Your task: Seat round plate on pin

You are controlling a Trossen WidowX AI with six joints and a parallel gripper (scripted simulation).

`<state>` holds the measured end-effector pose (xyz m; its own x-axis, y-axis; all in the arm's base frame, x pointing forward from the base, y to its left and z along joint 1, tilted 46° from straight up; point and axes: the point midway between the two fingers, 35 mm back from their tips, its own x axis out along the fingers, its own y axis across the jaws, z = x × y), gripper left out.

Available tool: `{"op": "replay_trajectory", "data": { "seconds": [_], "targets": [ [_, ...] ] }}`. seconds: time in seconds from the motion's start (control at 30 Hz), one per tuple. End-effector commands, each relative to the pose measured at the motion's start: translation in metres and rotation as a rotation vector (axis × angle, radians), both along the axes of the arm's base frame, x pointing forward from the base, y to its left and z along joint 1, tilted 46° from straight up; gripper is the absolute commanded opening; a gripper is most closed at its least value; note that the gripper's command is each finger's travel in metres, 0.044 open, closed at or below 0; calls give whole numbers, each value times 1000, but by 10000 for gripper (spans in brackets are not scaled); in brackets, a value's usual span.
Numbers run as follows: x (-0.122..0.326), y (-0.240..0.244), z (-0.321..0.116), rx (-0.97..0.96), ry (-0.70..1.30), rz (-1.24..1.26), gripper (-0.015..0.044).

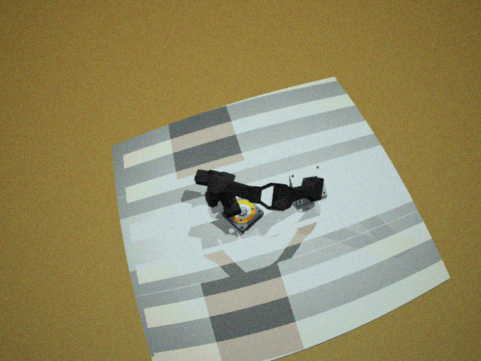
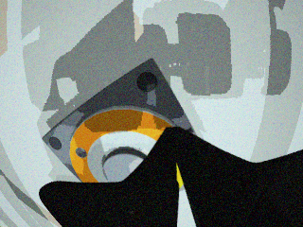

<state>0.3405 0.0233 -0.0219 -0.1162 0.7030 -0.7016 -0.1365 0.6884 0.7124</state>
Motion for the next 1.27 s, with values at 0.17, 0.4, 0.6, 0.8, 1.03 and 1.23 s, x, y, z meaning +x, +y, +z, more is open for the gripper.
{"op": "replay_trajectory", "data": {
  "seconds": [0.17, 0.4, 0.6, 0.8, 1.03, 1.23],
  "targets": [
    [-4, -6, -1, -2, 4, 2, 0],
    [-4, -32, 27, -3, 5, 2, 0],
    [-7, -28, 21, 4, 21, -3, 0],
    [-7, -28, 21, 4, 21, -3, 0],
    [-7, -28, 21, 4, 21, -3, 0],
    [-7, -28, 21, 4, 21, -3, 0]
  ]
}}
